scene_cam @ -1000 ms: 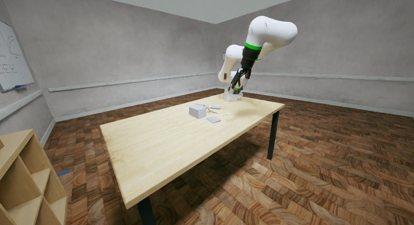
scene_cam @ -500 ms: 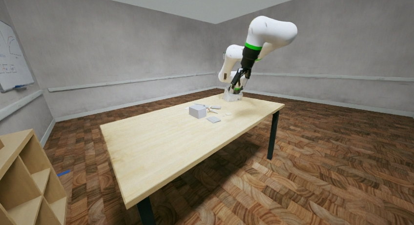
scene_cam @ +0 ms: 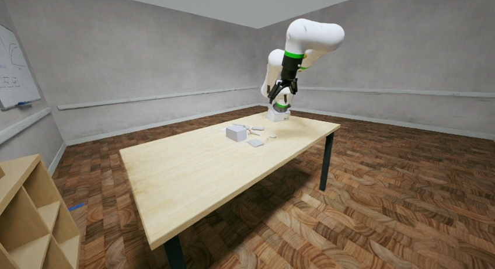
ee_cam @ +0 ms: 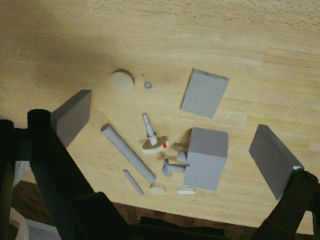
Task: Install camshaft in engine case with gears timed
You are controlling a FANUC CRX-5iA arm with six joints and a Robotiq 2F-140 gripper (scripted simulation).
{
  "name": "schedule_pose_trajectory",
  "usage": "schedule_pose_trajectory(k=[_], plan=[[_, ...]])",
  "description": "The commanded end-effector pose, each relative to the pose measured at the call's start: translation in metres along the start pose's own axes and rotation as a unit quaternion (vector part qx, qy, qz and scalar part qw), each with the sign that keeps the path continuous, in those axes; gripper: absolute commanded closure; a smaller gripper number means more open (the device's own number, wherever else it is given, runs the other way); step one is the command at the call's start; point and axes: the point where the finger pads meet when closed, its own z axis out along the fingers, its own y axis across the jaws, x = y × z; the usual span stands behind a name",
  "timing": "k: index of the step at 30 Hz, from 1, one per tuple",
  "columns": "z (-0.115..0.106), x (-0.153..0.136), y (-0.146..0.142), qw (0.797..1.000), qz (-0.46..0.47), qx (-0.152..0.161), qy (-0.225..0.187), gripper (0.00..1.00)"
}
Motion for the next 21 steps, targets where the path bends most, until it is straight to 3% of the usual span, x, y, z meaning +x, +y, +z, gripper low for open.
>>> schedule_pose_trajectory(k=[1, 6, 7, 9, 10, 12, 13, 15, 16, 18, 19, 21], plan=[[0.004, -0.017, 0.005, 0.996, 0.082, -0.002, 0.031, 0.00], [0.010, -0.034, 0.007, 0.984, 0.169, 0.008, 0.056, 0.00], [0.014, -0.043, 0.006, 0.973, 0.218, 0.016, 0.070, 0.00], [0.014, -0.043, 0.006, 0.973, 0.218, 0.016, 0.070, 0.00], [0.019, -0.053, 0.005, 0.959, 0.271, 0.024, 0.084, 0.00], [0.019, -0.053, 0.005, 0.959, 0.271, 0.024, 0.084, 0.00], [0.024, -0.064, 0.003, 0.939, 0.327, 0.034, 0.099, 0.00], [0.024, -0.064, 0.003, 0.939, 0.327, 0.034, 0.099, 0.00], [0.030, -0.074, 0.001, 0.916, 0.383, 0.045, 0.114, 0.00], [0.030, -0.074, 0.001, 0.916, 0.383, 0.045, 0.114, 0.00], [0.036, -0.085, -0.003, 0.890, 0.434, 0.057, 0.128, 0.00], [0.036, -0.085, -0.003, 0.885, 0.444, 0.058, 0.131, 0.00]])
